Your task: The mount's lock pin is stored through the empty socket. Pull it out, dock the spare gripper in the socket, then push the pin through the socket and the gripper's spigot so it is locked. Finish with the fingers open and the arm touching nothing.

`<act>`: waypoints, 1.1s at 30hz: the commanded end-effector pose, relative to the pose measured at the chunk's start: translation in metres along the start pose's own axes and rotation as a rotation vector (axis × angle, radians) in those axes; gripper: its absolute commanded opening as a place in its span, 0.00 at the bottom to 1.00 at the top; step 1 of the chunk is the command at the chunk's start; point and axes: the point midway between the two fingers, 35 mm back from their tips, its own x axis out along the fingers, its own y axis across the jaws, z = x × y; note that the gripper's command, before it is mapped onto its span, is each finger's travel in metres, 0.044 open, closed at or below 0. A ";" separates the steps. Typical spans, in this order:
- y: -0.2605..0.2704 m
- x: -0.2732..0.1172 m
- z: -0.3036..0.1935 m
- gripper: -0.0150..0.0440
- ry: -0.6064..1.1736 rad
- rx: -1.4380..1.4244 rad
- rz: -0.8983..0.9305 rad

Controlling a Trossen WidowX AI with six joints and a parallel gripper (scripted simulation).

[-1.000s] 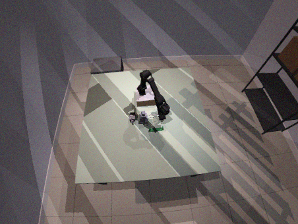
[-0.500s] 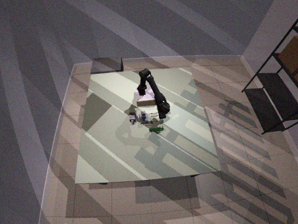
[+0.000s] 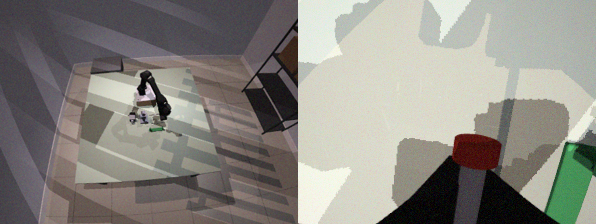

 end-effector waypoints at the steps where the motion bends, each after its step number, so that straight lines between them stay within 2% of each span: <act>1: -0.013 -0.002 0.004 0.25 0.000 0.003 -0.001; 33: -0.107 -0.006 0.028 0.25 -0.003 0.037 -0.014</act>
